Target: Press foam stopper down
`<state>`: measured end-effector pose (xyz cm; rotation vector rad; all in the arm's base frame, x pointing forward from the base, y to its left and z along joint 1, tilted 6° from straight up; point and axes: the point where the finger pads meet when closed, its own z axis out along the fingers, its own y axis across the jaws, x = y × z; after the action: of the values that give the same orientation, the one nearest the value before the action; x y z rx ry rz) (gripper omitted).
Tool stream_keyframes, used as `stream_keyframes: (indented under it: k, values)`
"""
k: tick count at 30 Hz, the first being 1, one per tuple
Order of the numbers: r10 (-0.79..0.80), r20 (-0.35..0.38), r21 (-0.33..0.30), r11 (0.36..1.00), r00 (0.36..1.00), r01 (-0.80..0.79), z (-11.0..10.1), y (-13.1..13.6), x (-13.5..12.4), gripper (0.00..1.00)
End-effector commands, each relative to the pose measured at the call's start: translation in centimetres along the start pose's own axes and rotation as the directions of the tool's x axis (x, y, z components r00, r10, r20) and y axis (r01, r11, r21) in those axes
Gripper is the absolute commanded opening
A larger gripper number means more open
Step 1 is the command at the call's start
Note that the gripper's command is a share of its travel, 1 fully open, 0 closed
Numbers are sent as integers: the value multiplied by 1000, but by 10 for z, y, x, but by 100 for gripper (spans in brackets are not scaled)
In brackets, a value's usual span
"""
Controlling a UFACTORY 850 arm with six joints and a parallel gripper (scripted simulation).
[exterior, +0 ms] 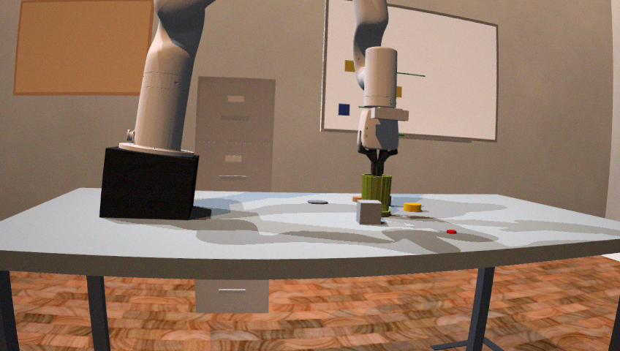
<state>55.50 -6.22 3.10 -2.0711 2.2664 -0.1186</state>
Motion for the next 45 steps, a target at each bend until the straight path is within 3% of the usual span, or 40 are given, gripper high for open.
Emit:
stream_keyframes:
  k: [1,45]
  values:
    - [0,0,2,1000,1000,0,-1,-1,0,0]
    - [0,0,2,1000,1000,0,-18,-1,0,0]
